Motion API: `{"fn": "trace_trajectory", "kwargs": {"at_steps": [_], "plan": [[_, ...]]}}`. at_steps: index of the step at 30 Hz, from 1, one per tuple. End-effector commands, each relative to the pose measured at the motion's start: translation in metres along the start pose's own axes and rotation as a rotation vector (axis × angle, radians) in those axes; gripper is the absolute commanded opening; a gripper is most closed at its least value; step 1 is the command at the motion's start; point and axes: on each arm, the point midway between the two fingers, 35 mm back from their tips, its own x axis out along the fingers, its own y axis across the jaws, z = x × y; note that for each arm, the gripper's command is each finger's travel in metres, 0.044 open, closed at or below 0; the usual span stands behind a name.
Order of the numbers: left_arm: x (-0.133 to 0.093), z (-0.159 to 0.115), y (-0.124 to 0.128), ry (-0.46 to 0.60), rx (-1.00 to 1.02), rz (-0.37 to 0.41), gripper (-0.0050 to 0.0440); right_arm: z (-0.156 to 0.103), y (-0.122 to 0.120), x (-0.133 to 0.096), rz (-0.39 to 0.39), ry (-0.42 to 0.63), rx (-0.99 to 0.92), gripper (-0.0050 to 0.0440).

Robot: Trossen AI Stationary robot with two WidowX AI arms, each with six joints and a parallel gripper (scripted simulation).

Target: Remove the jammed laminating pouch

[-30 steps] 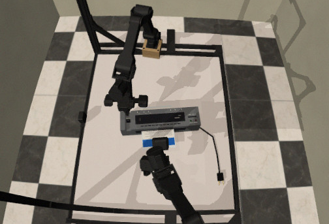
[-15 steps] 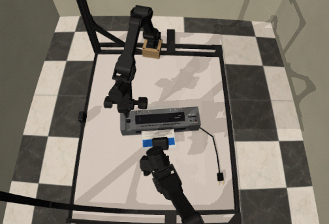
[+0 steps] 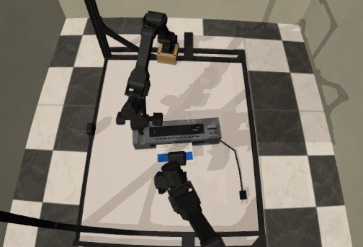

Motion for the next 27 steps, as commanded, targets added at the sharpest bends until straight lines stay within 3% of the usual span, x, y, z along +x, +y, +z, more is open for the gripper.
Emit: {"fn": "trace_trajectory", "kwargs": {"at_steps": [1, 14, 15, 19, 27], "plan": [[0.004, 0.0, 0.001, -0.002, -0.001, 0.0, -0.005, 0.001, -0.009, -0.004, -0.025, -0.006, 0.006, 0.0266], [0.004, 0.0, 0.001, -0.002, -0.001, 0.0, -0.005, 0.001, -0.009, -0.004, -0.025, -0.006, 0.006, 0.0266], [-0.018, 0.01, -0.001, -0.025, -0.003, -0.005, -0.005, 0.001, -0.009, -0.004, -0.025, -0.006, 0.006, 0.0266], [-0.051, 0.012, 0.001, -0.002, -0.001, 0.0, -0.005, 0.001, -0.009, -0.004, -0.025, -0.006, 0.006, 0.0266], [-0.051, 0.012, 0.001, -0.002, -0.001, 0.0, -0.005, 0.001, -0.009, -0.004, -0.025, -0.006, 0.006, 0.0266]]}}
